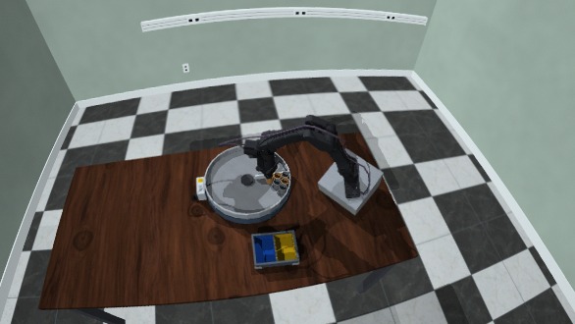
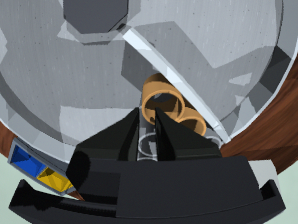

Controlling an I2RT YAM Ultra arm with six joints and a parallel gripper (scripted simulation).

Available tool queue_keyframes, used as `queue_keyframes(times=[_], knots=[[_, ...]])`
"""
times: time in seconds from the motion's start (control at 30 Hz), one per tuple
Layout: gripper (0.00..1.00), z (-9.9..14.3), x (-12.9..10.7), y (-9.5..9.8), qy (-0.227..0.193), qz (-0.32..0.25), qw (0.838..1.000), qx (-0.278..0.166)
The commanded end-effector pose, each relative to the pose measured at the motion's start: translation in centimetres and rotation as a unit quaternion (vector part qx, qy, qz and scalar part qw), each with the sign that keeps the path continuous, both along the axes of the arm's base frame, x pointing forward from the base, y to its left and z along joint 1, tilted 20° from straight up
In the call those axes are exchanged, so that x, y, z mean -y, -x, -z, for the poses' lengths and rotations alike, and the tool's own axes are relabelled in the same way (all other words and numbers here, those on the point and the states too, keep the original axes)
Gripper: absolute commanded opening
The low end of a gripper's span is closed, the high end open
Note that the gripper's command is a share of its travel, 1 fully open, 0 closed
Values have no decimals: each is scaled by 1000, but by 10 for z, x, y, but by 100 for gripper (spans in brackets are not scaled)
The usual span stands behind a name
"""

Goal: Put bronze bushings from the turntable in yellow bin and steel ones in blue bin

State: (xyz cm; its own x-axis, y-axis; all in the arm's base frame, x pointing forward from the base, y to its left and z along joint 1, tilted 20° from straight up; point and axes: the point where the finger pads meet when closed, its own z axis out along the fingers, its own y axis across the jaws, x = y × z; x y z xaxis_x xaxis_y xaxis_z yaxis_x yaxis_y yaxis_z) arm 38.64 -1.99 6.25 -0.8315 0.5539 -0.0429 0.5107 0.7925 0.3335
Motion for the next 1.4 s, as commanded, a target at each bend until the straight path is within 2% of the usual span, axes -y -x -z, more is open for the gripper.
queue_keyframes(times=[0.0,0.4,1.37], knots=[[14,-15,10,-13,8,11,999,30],[14,-7,8,-12,6,10,1000,21],[14,-7,8,-12,6,10,1000,21]])
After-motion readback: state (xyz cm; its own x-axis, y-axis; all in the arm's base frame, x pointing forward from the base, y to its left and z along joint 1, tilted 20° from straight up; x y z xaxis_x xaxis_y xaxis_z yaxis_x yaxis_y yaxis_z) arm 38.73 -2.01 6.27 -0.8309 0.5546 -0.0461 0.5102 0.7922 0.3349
